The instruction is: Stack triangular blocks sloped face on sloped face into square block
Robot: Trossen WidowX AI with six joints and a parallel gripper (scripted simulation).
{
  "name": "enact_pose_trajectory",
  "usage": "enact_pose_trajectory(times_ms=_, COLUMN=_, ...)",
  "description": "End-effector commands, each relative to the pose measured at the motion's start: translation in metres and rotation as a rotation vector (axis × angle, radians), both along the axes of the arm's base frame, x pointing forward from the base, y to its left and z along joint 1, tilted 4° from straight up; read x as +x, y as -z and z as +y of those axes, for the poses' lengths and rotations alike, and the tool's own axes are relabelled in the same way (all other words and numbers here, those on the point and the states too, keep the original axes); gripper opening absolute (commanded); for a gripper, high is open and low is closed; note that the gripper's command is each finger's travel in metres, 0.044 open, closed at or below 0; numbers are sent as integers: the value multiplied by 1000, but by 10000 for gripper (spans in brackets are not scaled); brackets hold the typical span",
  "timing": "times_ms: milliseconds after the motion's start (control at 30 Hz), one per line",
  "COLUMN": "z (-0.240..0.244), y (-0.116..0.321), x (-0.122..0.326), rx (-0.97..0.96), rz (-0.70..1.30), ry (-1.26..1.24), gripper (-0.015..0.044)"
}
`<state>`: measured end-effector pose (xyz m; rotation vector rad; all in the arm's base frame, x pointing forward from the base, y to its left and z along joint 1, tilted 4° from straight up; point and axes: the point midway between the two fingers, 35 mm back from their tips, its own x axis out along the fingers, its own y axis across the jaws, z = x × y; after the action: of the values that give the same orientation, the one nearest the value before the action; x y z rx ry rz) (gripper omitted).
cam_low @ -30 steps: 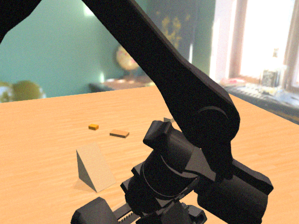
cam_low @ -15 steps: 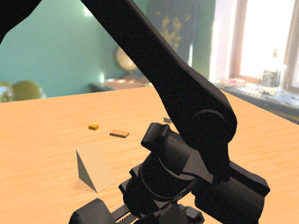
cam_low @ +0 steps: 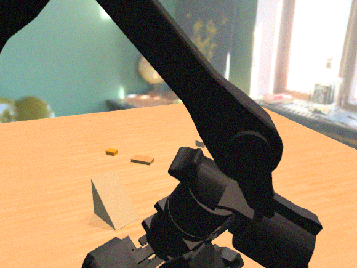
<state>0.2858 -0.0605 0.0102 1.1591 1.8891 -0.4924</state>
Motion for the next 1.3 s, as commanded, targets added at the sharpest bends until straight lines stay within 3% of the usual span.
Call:
enact_pose_trajectory(times_ms=0, z=0, y=0, x=0, rx=0, rz=0, ry=0, gripper=157)
enact_pose_trajectory(times_ms=100, z=0, y=0, x=0, rx=0, rz=0, ry=0, gripper=137)
enact_pose_trajectory(times_ms=300, z=-1, y=-6, x=0, rx=-1, rz=0, ry=4, gripper=0)
enact_pose_trajectory(times_ms=933, z=-5, y=-97, x=-8, rx=-13, rz=2, ry=55, gripper=0)
enact_pose_trajectory(times_ms=1267, z=-4, y=-96, x=-9, rx=-9, rz=-10, ry=33, gripper=0)
